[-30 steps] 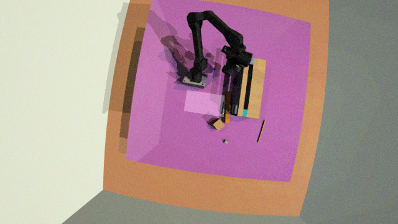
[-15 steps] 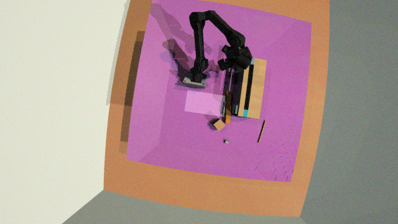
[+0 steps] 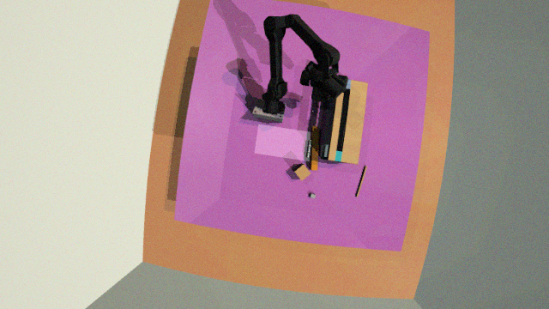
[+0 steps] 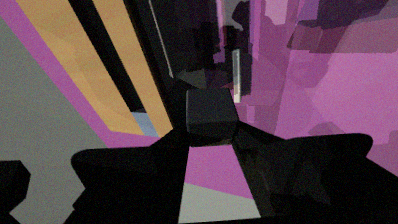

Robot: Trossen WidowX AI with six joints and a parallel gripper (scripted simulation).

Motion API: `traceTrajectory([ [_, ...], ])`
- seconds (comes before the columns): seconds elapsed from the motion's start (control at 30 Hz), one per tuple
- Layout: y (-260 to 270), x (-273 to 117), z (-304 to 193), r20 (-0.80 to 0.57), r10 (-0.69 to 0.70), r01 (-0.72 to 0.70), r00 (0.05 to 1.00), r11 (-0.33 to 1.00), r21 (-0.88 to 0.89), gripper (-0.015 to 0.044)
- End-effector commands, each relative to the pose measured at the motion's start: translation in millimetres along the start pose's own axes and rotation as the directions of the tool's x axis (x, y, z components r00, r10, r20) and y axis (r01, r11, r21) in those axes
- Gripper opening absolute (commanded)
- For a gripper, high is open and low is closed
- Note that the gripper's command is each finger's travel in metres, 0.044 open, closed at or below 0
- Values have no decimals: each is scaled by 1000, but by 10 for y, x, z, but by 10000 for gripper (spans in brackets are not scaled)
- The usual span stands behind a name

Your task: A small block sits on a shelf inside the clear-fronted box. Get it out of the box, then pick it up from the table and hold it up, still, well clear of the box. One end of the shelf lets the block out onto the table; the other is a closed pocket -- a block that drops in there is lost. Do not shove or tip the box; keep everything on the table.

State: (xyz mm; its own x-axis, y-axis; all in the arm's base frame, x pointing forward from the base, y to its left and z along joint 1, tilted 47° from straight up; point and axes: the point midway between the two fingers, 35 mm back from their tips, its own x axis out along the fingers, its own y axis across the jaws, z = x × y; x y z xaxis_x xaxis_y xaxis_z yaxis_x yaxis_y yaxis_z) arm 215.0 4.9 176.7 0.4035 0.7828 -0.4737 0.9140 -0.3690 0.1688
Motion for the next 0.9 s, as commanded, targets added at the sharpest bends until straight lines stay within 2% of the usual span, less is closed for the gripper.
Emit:
traceTrajectory([
  [0.0,24,-36,-12,-15,9,-6,1000,987,162,0],
  [0.27,53,-110,-30,-40,28,-5,999,872,489,0],
  [0.53,84,-186,-49,-65,50,17,997,653,757,0],
  [0.63,90,-201,-52,-69,54,23,996,603,797,0],
  [0.87,90,-201,-52,-69,54,23,996,603,797,0],
])
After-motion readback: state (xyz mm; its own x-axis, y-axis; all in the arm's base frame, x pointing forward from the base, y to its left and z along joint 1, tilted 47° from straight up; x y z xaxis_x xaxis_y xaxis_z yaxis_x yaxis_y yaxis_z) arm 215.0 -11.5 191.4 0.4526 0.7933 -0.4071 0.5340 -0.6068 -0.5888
